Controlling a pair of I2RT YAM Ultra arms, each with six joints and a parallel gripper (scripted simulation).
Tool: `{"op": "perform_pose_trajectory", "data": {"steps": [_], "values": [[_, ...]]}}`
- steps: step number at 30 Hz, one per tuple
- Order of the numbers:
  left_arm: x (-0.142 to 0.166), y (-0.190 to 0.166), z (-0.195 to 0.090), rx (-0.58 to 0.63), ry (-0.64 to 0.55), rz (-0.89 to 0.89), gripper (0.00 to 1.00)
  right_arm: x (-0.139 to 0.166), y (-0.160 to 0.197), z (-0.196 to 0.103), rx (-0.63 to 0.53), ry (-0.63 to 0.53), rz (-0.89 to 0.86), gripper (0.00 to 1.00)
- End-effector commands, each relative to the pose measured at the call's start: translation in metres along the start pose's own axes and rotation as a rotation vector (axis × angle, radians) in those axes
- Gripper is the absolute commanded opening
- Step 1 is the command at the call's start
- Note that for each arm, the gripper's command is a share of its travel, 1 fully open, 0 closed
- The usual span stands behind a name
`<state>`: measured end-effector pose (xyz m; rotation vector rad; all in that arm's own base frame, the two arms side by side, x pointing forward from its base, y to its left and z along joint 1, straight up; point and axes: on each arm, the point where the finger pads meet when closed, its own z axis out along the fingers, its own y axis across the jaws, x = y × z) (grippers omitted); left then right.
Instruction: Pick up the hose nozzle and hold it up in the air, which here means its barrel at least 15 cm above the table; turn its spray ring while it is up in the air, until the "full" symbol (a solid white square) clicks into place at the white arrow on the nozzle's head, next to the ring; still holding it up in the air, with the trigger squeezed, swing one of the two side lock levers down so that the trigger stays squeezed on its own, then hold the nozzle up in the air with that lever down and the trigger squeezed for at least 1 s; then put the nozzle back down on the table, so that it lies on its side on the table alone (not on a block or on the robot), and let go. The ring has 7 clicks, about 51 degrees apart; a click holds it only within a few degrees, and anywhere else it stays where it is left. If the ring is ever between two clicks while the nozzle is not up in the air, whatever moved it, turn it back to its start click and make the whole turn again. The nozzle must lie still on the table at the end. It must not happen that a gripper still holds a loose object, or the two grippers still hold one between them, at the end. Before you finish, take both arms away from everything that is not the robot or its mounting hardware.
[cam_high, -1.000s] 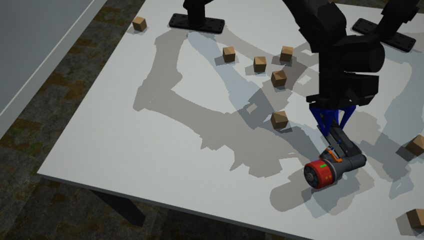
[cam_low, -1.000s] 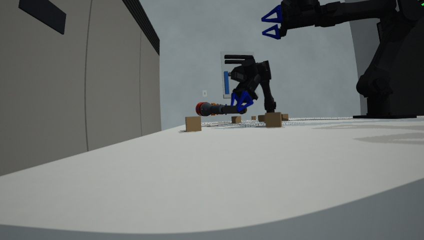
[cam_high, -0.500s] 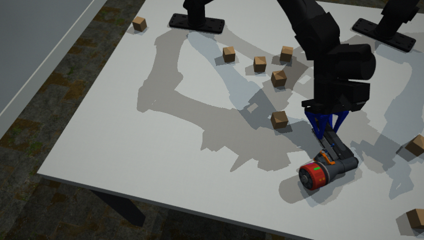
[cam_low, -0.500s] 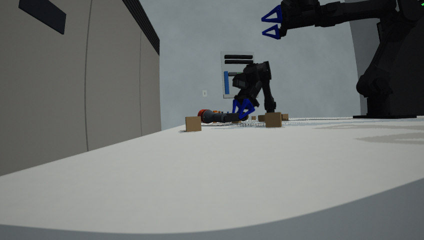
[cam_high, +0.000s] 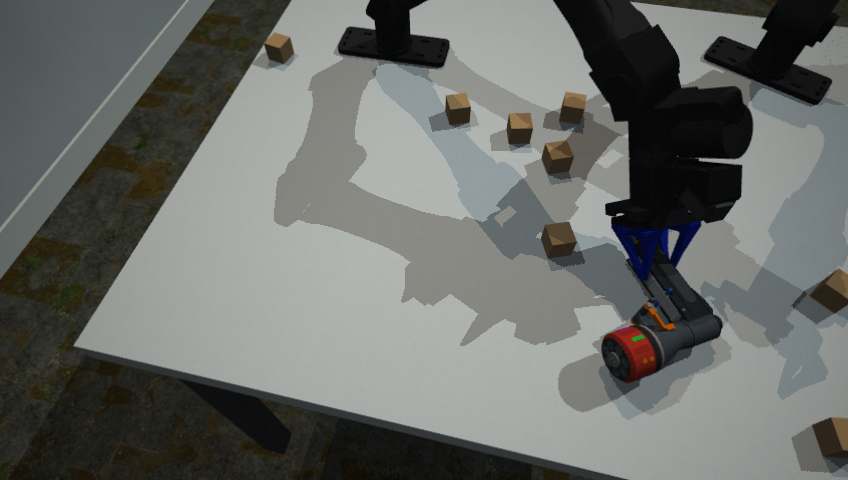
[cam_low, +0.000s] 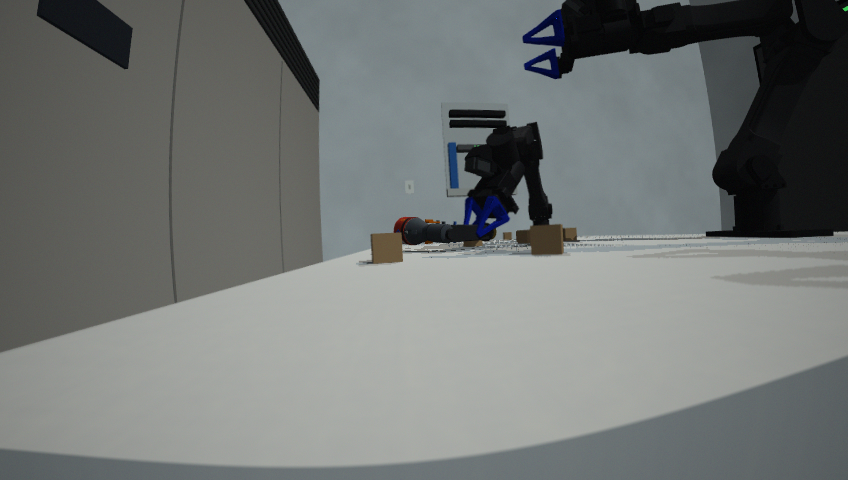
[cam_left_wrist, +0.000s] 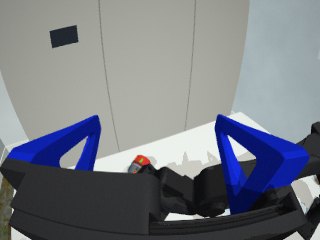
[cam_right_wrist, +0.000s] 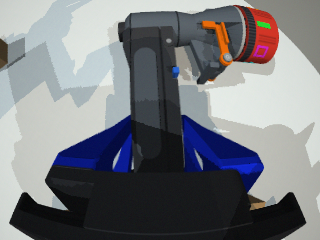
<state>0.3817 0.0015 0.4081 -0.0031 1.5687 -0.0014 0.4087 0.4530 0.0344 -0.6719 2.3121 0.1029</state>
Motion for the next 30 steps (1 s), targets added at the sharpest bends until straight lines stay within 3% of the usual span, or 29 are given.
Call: {"op": "perform_pose_trajectory", "data": {"steps": [1,17,18,19,26,27,30], "values": [[-0.025,-0.002,-0.010,0.004,-0.057,0.004,1.00,-0.056,-0.005,-0.022,0.000,-0.154,0.048,0.36],[-0.025,-0.002,-0.010,0.004,-0.057,0.004,1.00,-0.056,-0.005,-0.022,0.000,-0.155,0.048,0.36],[-0.025,-0.002,-0.010,0.004,-0.057,0.004,1.00,-0.044,-0.002,-0.015,0.002,-0.130,0.035,0.36],[-0.025,-0.002,-0.010,0.004,-0.057,0.004,1.00,-0.066,-0.004,-0.026,-0.006,-0.165,0.065,0.51],[-0.025,-0.002,-0.010,0.004,-0.057,0.004,1.00,-0.062,-0.001,-0.025,-0.008,-0.157,0.060,0.51],[-0.025,-0.002,-0.010,0.004,-0.057,0.004,1.00,-0.064,-0.001,-0.026,-0.009,-0.162,0.062,0.64],[-0.025,-0.002,-0.010,0.004,-0.057,0.004,1.00,-0.061,-0.001,-0.025,-0.007,-0.156,0.055,0.64]]}}
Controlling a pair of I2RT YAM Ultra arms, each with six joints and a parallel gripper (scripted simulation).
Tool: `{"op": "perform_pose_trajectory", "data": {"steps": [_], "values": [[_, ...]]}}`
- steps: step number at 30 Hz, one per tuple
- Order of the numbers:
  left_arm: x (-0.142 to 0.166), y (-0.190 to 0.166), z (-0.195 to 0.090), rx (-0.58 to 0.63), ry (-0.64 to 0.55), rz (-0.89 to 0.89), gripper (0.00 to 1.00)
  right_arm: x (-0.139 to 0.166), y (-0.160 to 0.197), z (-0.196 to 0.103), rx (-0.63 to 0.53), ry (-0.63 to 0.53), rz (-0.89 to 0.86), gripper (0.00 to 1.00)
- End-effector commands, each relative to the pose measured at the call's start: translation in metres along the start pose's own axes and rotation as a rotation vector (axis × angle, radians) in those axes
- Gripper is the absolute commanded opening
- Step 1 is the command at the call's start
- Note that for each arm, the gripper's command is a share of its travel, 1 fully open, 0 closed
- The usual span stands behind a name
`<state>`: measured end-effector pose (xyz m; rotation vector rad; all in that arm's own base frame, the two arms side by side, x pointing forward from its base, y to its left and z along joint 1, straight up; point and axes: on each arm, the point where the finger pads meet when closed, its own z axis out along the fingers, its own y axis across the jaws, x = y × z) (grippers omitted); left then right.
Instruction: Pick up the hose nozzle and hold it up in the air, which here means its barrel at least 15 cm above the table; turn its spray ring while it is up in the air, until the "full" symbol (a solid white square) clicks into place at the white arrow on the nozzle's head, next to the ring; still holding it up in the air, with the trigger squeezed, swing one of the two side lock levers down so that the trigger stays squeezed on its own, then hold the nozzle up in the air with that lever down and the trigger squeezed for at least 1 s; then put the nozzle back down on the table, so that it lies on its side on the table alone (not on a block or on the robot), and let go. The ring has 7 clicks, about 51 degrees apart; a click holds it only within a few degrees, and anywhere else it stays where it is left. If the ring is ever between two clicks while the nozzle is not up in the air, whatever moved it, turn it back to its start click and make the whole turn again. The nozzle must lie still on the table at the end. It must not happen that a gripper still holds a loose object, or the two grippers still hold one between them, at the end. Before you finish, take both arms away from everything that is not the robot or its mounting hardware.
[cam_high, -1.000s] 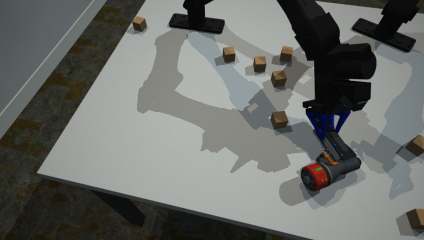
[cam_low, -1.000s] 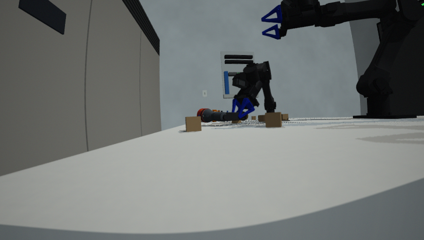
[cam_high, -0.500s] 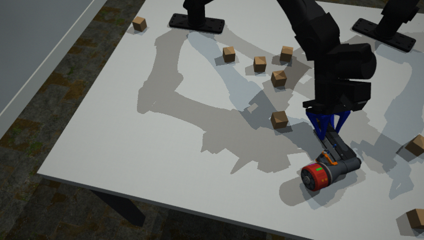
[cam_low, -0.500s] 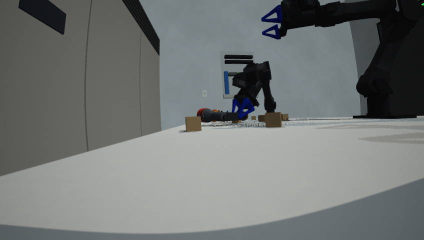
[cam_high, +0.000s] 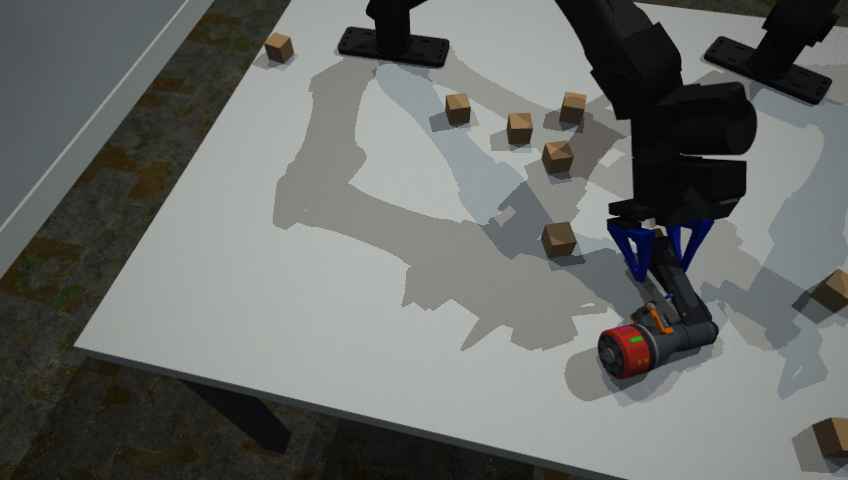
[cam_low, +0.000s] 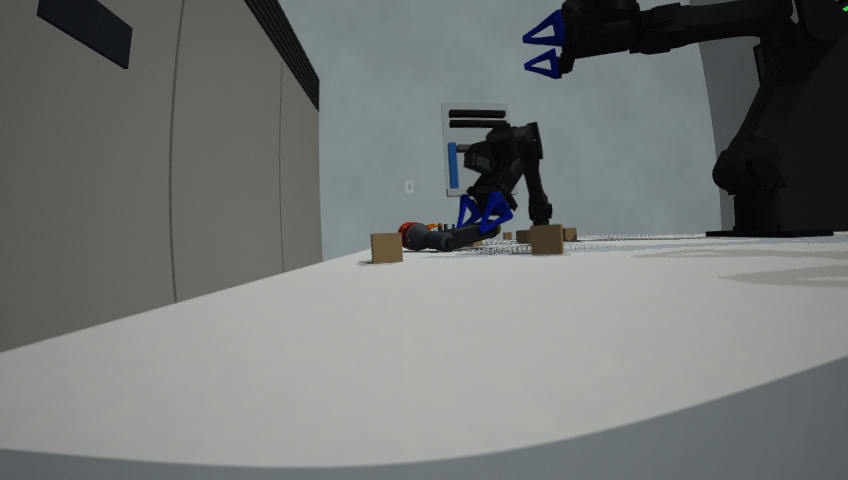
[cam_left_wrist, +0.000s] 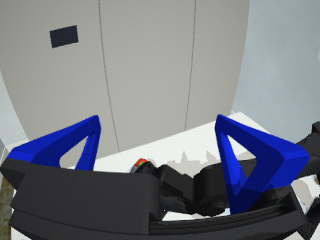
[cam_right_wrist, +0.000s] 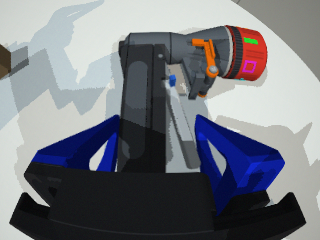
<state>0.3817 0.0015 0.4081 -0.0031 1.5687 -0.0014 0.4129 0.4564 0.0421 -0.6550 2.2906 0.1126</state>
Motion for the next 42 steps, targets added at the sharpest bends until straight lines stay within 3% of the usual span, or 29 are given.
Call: {"op": "perform_pose_trajectory", "data": {"steps": [1,6,7,22,39,42], "values": [[-0.025,-0.002,-0.010,0.004,-0.057,0.004,1.00,-0.052,0.000,-0.021,-0.009,-0.130,0.045,0.64],[-0.025,-0.002,-0.010,0.004,-0.057,0.004,1.00,-0.055,0.000,-0.022,-0.010,-0.135,0.047,0.64],[-0.025,-0.002,-0.010,0.004,-0.057,0.004,1.00,-0.054,0.000,-0.022,-0.010,-0.134,0.047,0.76],[-0.025,-0.002,-0.010,0.004,-0.057,0.004,1.00,-0.045,0.000,-0.017,-0.005,-0.110,0.039,0.76],[-0.025,-0.002,-0.010,0.004,-0.057,0.004,1.00,-0.054,-0.002,-0.030,-0.006,-0.112,0.040,0.76],[-0.025,-0.002,-0.010,0.004,-0.057,0.004,1.00,-0.061,-0.008,-0.046,0.002,-0.085,0.030,0.76]]}}
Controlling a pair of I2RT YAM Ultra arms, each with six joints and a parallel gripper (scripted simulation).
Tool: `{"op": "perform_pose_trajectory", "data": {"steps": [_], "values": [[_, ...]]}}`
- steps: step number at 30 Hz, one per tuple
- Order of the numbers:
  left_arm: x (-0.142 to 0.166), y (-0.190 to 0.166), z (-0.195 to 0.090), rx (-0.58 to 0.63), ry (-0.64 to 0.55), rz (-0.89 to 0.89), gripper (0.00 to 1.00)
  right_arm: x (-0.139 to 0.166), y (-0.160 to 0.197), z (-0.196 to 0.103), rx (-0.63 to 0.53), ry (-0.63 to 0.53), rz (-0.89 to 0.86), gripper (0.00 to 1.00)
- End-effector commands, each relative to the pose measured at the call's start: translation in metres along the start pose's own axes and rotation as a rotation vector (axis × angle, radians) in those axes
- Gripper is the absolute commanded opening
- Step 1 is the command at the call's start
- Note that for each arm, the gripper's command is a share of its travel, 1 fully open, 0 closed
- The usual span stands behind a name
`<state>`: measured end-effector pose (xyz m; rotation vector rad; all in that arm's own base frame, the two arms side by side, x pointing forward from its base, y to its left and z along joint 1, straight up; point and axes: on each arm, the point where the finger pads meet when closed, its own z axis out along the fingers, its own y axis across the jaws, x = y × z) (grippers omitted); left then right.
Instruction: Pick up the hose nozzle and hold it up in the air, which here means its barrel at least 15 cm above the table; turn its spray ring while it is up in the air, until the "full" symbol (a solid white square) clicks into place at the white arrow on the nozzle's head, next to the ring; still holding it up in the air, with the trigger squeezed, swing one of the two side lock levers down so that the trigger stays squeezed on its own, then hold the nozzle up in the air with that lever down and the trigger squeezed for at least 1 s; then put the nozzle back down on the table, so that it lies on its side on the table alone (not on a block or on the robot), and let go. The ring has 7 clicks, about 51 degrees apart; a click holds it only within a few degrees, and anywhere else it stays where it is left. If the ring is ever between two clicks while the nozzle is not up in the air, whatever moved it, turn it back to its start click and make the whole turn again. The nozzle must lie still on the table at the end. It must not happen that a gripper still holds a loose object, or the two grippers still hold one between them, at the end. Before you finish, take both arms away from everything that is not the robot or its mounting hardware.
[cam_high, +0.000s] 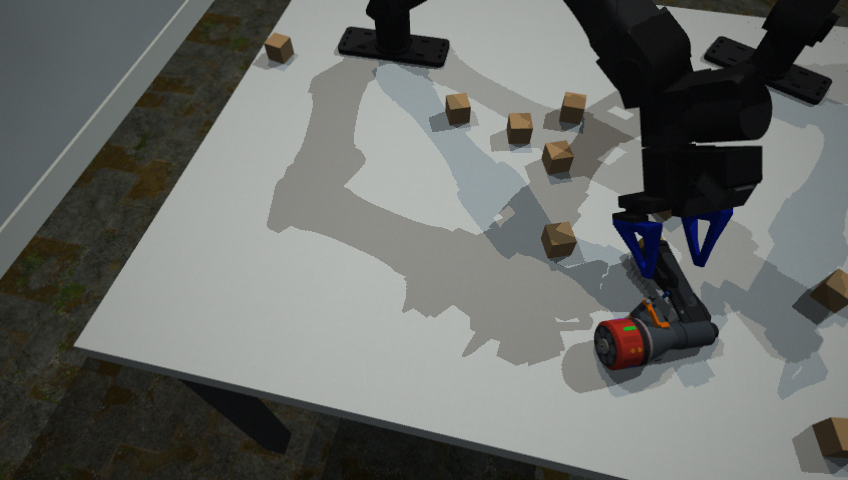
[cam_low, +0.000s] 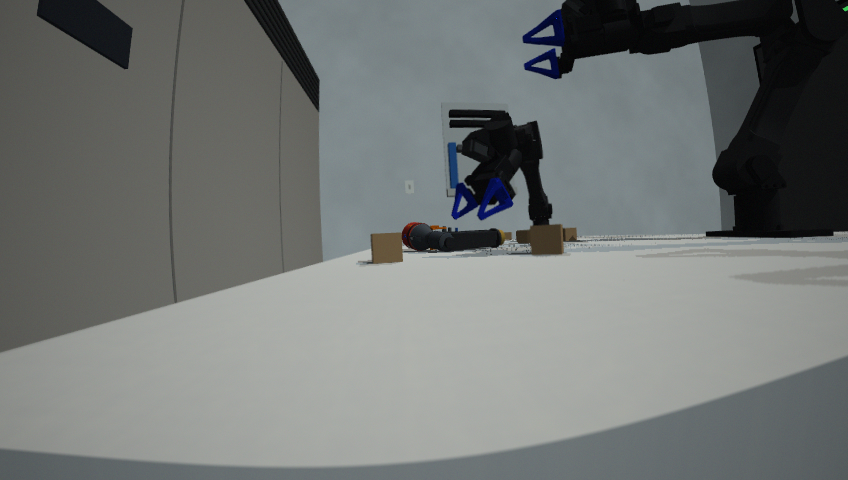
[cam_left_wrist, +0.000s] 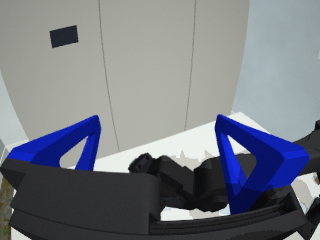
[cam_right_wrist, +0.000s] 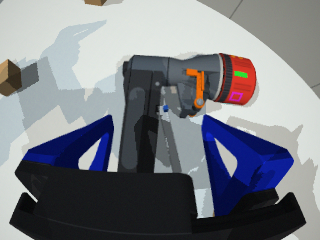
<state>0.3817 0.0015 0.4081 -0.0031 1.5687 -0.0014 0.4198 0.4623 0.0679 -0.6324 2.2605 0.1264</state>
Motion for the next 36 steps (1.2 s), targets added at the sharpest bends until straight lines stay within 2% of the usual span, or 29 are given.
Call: {"op": "perform_pose_trajectory", "data": {"steps": [1,9,11,13,14,16,18,21,24,26,27,28,30,31,33,36], "values": [[-0.025,-0.002,-0.010,0.004,-0.057,0.004,1.00,-0.040,-0.007,-0.033,0.000,-0.047,0.017,0.76],[-0.025,-0.002,-0.010,0.004,-0.057,0.004,1.00,-0.057,-0.004,-0.058,-0.010,-0.051,0.016,0.76],[-0.025,-0.002,-0.010,0.004,-0.057,0.004,1.00,-0.065,-0.001,-0.057,-0.019,-0.087,0.030,0.76],[-0.025,-0.002,-0.010,0.004,-0.057,0.004,1.00,-0.065,-0.001,-0.057,-0.019,-0.087,0.030,0.76],[-0.025,-0.002,-0.010,0.004,-0.057,0.004,1.00,-0.058,-0.003,-0.045,-0.014,-0.088,0.035,0.76],[-0.025,-0.002,-0.010,0.004,-0.057,0.004,1.00,-0.050,0.001,-0.047,-0.019,-0.080,0.028,0.76],[-0.025,-0.002,-0.010,0.004,-0.057,0.004,1.00,-0.042,0.000,-0.044,-0.009,-0.042,0.011,0.76],[-0.025,-0.002,-0.010,0.004,-0.057,0.004,1.00,-0.063,0.001,-0.058,-0.023,-0.093,0.032,0.76],[-0.025,-0.002,-0.010,0.004,-0.057,0.004,1.00,-0.068,0.001,-0.061,-0.027,-0.104,0.036,0.76],[-0.025,-0.002,-0.010,0.004,-0.057,0.004,1.00,-0.070,-0.002,-0.060,-0.023,-0.105,0.040,0.76],[-0.025,-0.002,-0.010,0.004,-0.057,0.004,1.00,-0.086,-0.026,-0.061,0.000,-0.143,0.073,0.76],[-0.025,-0.002,-0.010,0.004,-0.057,0.004,1.00,-0.059,-0.027,-0.047,0.012,-0.084,0.045,0.76],[-0.025,-0.002,-0.010,0.004,-0.057,0.004,1.00,-0.059,-0.027,-0.047,0.012,-0.084,0.045,0.76],[-0.025,-0.002,-0.010,0.004,-0.057,0.004,1.00,-0.078,-0.029,-0.056,-0.001,-0.126,0.063,0.76],[-0.025,-0.002,-0.010,0.004,-0.057,0.004,1.00,-0.066,-0.035,-0.053,-0.004,-0.099,0.056,0.76],[-0.025,-0.002,-0.010,0.004,-0.057,0.004,1.00,-0.075,-0.048,-0.061,-0.012,-0.120,0.069,0.76]]}}
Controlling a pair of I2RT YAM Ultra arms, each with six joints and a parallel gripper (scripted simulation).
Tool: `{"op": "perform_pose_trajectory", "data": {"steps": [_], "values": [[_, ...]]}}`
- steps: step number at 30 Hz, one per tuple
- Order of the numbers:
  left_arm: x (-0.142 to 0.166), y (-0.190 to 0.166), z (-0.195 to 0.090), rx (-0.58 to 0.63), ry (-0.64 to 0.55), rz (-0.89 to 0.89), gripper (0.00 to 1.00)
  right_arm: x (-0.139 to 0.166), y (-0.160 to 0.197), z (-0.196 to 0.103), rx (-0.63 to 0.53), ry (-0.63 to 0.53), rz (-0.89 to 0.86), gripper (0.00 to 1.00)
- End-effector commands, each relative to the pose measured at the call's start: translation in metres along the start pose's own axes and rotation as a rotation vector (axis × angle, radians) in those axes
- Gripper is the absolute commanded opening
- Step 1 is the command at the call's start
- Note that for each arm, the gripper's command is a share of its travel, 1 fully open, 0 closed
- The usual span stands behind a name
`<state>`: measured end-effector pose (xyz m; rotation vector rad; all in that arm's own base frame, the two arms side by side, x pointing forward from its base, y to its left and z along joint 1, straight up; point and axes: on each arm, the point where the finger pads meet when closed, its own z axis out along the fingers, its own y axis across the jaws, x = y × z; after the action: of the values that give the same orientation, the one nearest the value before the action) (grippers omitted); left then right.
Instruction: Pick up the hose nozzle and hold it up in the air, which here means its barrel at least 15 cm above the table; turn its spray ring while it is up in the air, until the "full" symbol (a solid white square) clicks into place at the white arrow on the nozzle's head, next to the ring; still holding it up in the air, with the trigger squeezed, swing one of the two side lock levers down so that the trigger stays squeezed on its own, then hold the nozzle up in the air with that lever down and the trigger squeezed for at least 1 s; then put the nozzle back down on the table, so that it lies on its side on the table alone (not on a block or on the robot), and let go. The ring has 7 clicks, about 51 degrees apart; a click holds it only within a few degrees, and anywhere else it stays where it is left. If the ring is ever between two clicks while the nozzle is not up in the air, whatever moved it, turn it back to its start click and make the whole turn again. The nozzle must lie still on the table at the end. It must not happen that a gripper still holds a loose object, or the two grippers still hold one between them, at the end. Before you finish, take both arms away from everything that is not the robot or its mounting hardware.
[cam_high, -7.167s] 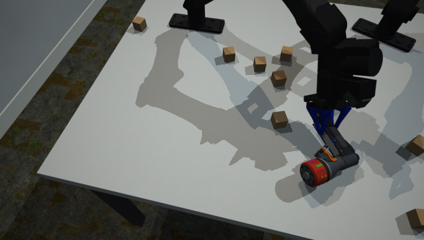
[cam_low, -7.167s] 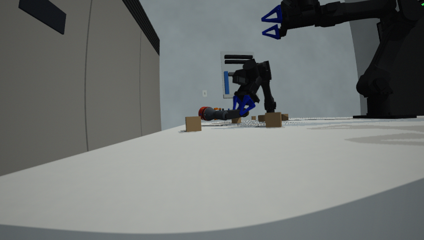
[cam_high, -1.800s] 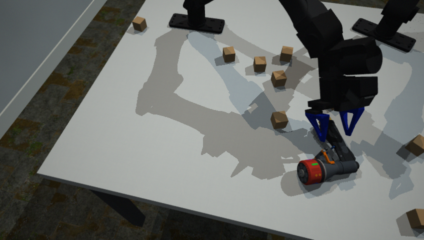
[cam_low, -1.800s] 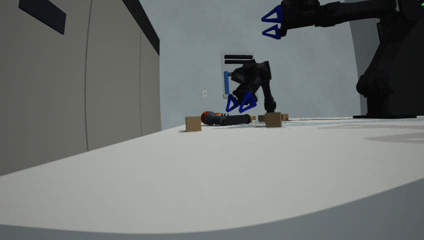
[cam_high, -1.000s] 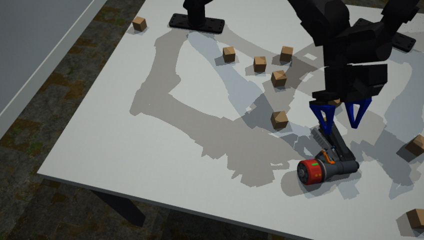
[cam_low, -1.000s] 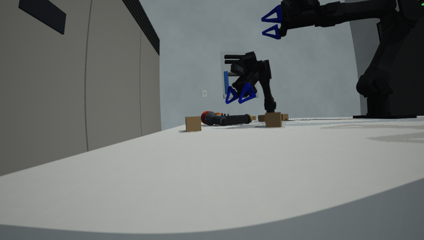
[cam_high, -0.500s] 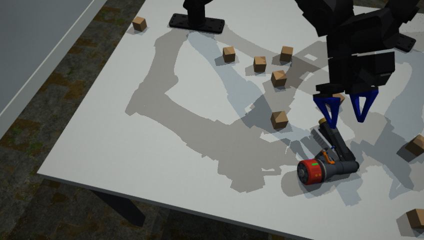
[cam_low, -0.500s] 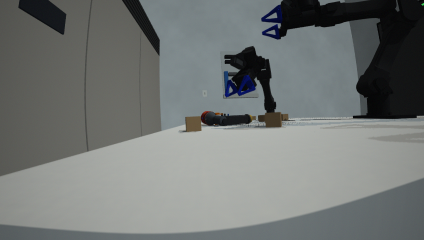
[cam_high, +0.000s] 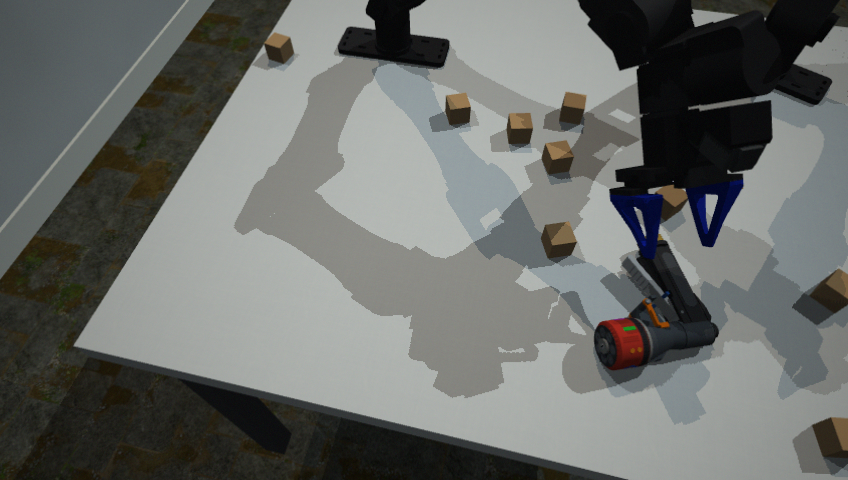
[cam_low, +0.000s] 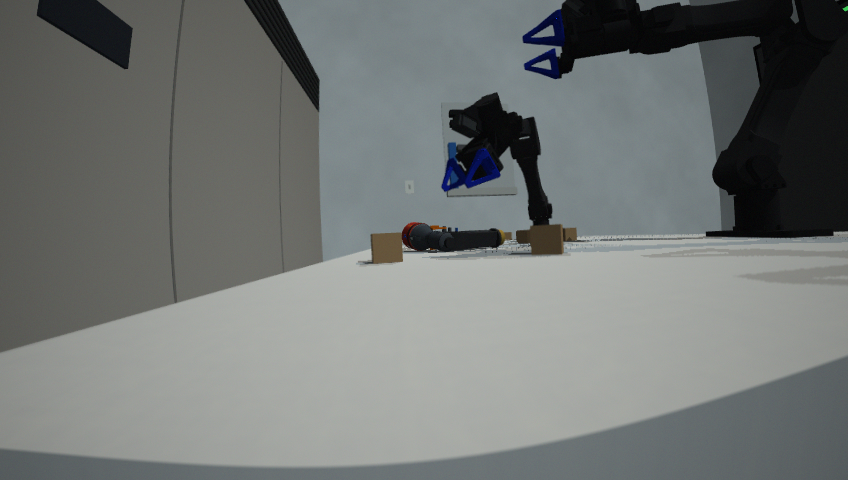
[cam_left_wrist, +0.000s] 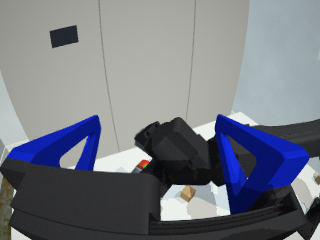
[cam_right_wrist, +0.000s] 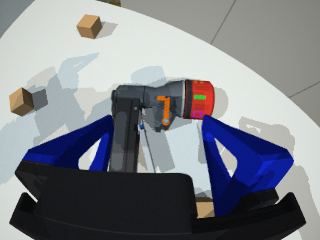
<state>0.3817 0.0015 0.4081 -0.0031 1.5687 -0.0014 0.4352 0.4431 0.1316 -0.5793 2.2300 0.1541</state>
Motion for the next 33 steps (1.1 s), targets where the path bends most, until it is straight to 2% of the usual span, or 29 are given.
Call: {"op": "perform_pose_trajectory", "data": {"steps": [1,9,12,26,29,33], "values": [[-0.025,-0.002,-0.010,0.004,-0.057,0.004,1.00,-0.032,-0.021,-0.021,-0.017,-0.077,0.033,0.76],[-0.025,-0.002,-0.010,0.004,-0.057,0.004,1.00,-0.059,-0.072,-0.046,0.002,-0.148,0.088,0.76],[-0.025,-0.002,-0.010,0.004,-0.057,0.004,1.00,-0.065,-0.075,-0.052,-0.001,-0.165,0.093,0.76],[-0.025,-0.002,-0.010,0.004,-0.057,0.004,1.00,-0.088,-0.167,-0.102,0.053,-0.272,0.166,0.76],[-0.025,-0.002,-0.010,0.004,-0.057,0.004,1.00,-0.094,-0.170,-0.109,0.052,-0.291,0.169,0.76],[-0.025,-0.002,-0.010,0.004,-0.057,0.004,1.00,-0.091,-0.197,-0.122,0.078,-0.309,0.188,0.76]]}}
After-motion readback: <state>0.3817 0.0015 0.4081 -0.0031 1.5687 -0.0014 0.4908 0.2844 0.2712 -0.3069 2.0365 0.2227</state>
